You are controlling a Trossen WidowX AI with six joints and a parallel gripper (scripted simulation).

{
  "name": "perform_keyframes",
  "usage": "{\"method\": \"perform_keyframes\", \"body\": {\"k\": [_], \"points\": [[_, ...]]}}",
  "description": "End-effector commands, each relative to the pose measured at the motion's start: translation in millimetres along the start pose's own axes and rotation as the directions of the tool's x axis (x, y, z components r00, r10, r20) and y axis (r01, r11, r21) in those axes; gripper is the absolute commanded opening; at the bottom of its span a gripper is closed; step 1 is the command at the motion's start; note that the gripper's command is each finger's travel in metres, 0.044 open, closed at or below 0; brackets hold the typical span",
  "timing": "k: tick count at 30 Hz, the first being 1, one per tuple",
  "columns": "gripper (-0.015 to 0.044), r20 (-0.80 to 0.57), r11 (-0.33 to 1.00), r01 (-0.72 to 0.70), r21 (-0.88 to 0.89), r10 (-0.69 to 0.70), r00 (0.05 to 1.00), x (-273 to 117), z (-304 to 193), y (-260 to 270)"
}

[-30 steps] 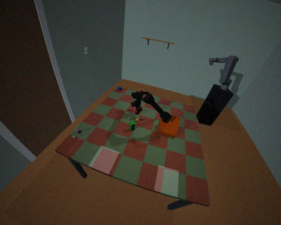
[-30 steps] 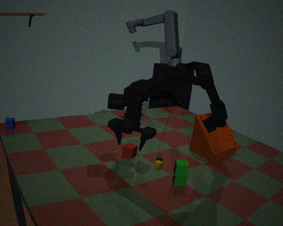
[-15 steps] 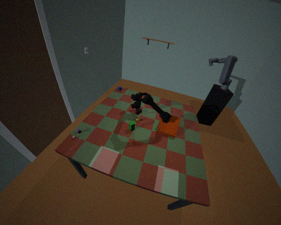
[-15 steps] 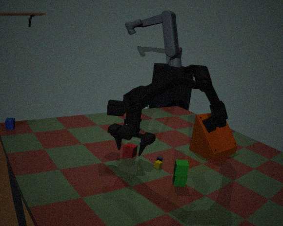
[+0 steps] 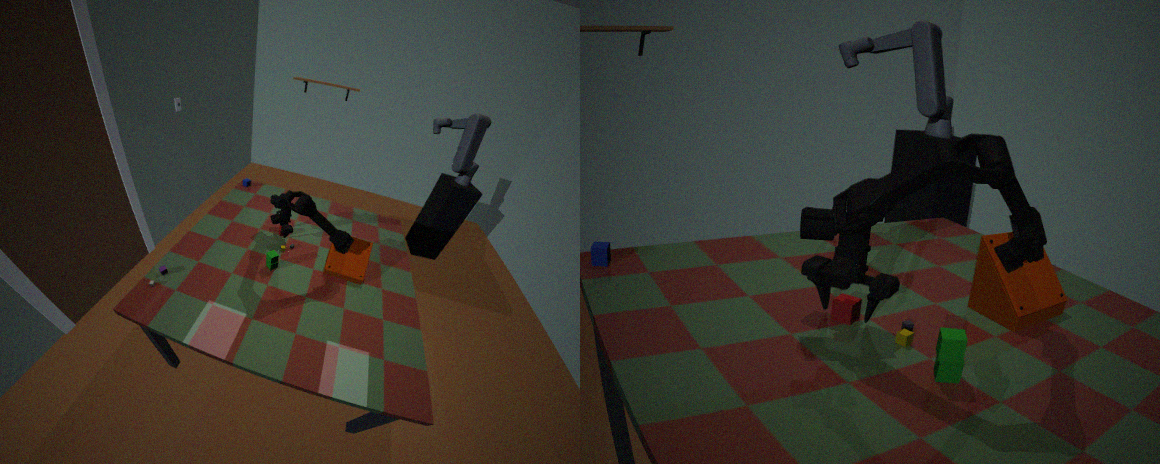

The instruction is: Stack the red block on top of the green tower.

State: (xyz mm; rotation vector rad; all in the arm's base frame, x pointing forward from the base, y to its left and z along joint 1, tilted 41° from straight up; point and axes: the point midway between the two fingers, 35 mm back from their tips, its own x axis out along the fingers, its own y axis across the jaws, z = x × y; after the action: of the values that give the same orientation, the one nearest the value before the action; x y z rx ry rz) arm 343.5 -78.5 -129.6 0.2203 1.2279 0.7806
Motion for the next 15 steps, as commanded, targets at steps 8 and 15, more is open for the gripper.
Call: {"method": "perform_keyframes", "body": {"k": [8, 15], "points": [[0.0204, 0.004, 1.0, -0.002, 0.004, 0.002, 1.0, 0.0, 0.3, 0.5], [0.0138, 0.004, 1.0, -0.002, 0.004, 0.002, 1.0, 0.0, 0.3, 0.5]]}}
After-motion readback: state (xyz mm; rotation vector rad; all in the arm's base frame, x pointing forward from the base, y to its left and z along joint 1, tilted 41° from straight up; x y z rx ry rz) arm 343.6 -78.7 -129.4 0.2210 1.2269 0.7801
